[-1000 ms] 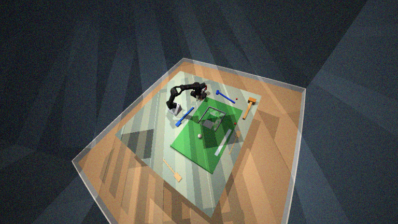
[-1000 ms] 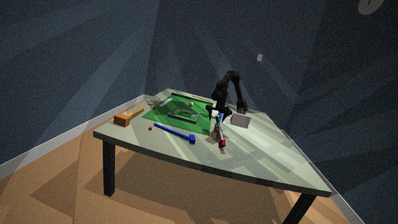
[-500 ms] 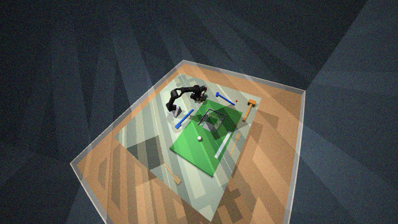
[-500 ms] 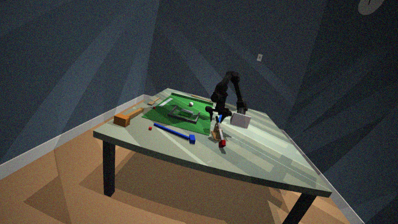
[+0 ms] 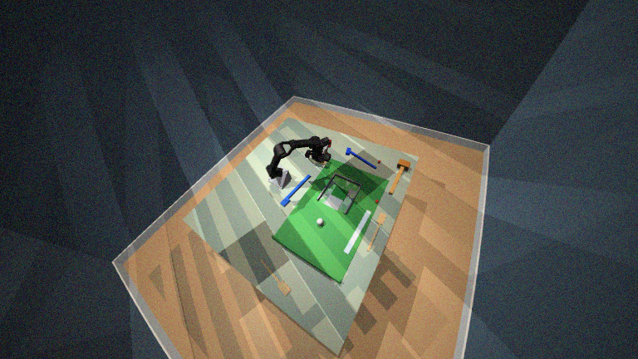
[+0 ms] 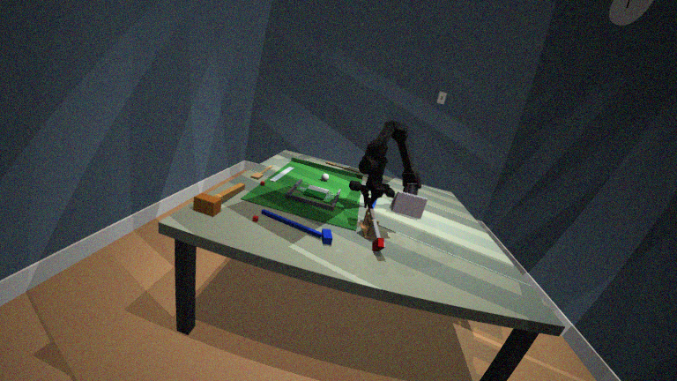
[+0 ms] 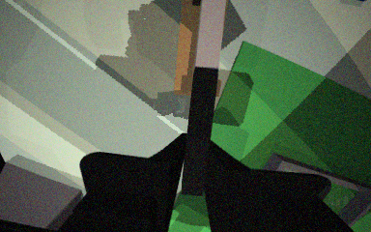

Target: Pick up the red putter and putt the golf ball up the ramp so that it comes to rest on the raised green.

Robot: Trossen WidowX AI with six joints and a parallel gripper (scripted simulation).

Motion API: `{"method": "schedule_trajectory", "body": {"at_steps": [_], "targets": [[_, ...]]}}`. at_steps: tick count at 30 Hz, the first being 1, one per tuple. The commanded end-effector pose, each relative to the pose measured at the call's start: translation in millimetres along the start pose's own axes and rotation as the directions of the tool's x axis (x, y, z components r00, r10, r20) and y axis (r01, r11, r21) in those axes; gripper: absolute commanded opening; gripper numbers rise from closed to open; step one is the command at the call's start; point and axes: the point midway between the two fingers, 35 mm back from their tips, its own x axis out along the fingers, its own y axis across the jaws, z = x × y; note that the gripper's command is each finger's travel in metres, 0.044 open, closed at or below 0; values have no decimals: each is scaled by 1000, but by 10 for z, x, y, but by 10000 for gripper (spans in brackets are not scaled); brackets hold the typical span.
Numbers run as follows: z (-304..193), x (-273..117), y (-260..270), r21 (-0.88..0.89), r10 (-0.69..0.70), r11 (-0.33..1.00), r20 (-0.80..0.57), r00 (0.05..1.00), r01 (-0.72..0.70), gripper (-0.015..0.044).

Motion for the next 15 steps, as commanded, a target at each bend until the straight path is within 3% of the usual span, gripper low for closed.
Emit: {"method": "schedule_trajectory", "body": {"at_steps": [1,15], "targets": [[2,-13,-6,0,-2,1000,0,1000,2,0],[69,-690,-32,-1,0,1000,3,1000,0,0]]}}
